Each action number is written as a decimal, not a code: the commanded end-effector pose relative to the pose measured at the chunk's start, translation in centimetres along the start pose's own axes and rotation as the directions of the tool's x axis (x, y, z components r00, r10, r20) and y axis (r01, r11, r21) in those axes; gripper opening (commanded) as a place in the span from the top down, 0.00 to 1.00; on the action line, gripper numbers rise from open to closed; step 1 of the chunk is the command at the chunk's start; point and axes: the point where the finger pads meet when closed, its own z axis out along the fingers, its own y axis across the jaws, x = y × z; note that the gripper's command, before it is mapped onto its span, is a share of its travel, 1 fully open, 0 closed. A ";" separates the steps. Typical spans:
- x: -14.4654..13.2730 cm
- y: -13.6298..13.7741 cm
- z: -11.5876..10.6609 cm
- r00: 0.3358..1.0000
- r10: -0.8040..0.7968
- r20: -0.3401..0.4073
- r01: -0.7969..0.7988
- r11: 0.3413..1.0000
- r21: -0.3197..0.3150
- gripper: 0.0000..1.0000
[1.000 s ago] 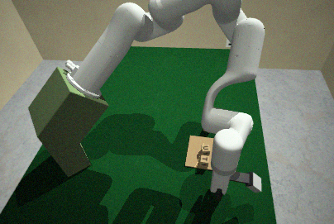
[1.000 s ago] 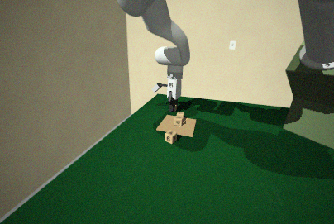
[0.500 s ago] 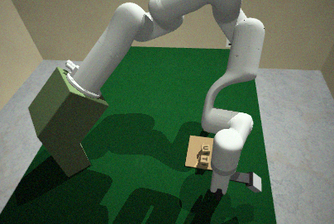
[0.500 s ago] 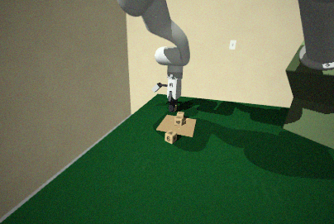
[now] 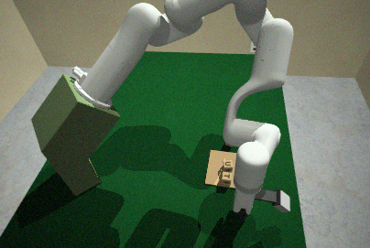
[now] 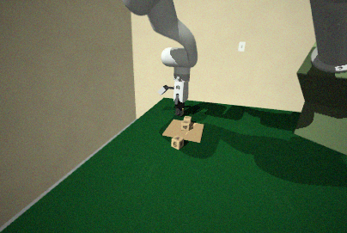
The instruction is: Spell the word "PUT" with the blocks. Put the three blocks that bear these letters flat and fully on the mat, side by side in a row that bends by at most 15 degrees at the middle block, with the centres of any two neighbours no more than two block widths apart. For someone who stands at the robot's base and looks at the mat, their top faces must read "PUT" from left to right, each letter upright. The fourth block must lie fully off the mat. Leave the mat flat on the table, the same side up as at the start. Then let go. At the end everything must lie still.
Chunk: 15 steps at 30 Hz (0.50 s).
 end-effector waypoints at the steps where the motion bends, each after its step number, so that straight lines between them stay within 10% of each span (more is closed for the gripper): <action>1: 0.1 0.0 -1.7 1.000 0.000 -0.002 0.000 1.000 -0.001 0.73; 15: 0.1 0.0 -9.3 1.000 0.000 -0.002 0.000 1.000 -0.001 0.73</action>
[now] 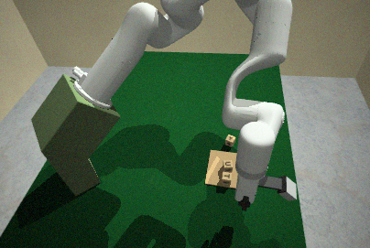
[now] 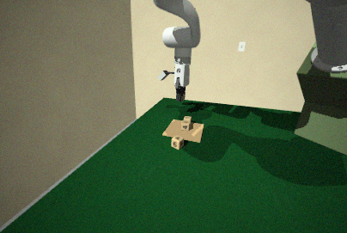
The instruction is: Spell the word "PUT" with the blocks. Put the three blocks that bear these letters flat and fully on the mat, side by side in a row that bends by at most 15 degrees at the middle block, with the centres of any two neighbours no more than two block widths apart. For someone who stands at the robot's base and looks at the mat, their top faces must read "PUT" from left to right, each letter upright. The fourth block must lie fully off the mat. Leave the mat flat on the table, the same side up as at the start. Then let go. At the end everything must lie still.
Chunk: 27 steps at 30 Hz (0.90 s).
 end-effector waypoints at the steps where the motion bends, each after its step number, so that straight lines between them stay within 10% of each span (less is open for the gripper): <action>1: 0.0 -0.2 -2.2 1.000 0.000 0.000 0.000 1.000 0.001 0.73; 27: -0.4 -4.1 -2.1 0.963 0.270 0.001 -0.270 0.963 -0.003 0.73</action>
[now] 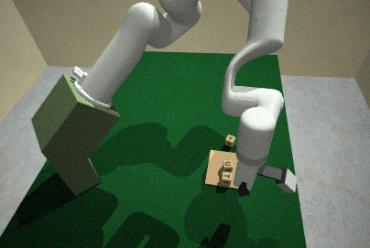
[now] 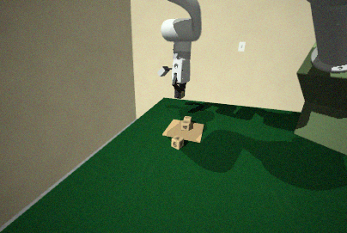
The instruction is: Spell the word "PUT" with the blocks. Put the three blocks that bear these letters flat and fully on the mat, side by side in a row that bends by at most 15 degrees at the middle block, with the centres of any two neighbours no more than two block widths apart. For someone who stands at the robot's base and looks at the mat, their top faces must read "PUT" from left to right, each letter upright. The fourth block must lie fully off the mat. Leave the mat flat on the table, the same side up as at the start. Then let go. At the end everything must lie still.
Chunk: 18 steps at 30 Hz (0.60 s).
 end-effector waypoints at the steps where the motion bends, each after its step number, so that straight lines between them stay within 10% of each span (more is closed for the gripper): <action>1: -0.5 -1.9 0.0 0.990 0.138 0.001 -0.138 0.990 -0.010 0.73; 18: -2.5 -6.4 0.1 0.882 0.472 -0.004 -0.472 0.882 -0.012 0.73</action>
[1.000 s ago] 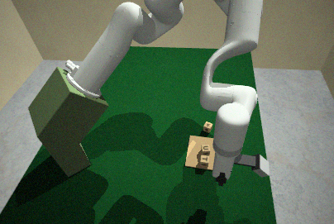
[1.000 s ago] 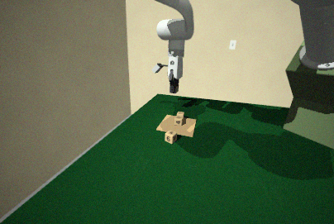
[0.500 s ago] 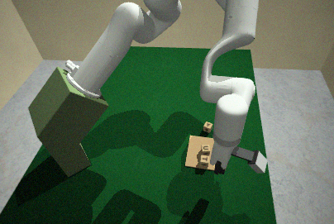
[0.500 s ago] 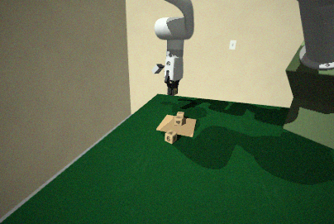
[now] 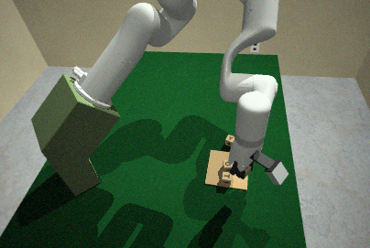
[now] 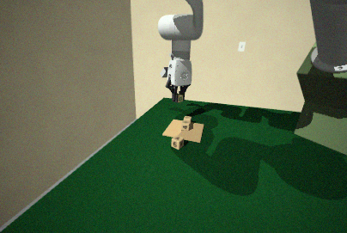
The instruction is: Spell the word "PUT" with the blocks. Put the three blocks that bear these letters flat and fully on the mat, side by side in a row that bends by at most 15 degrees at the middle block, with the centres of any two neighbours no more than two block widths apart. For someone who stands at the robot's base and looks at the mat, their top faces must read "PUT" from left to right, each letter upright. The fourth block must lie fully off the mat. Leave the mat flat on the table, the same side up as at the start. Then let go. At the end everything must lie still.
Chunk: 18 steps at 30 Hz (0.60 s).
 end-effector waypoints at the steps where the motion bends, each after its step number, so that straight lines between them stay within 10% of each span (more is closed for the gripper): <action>1: -1.3 -1.3 -0.1 0.990 0.138 -0.001 -0.138 0.990 -0.013 0.73; 18: -5.1 -3.9 -0.3 0.882 0.471 -0.005 -0.472 0.882 -0.010 0.73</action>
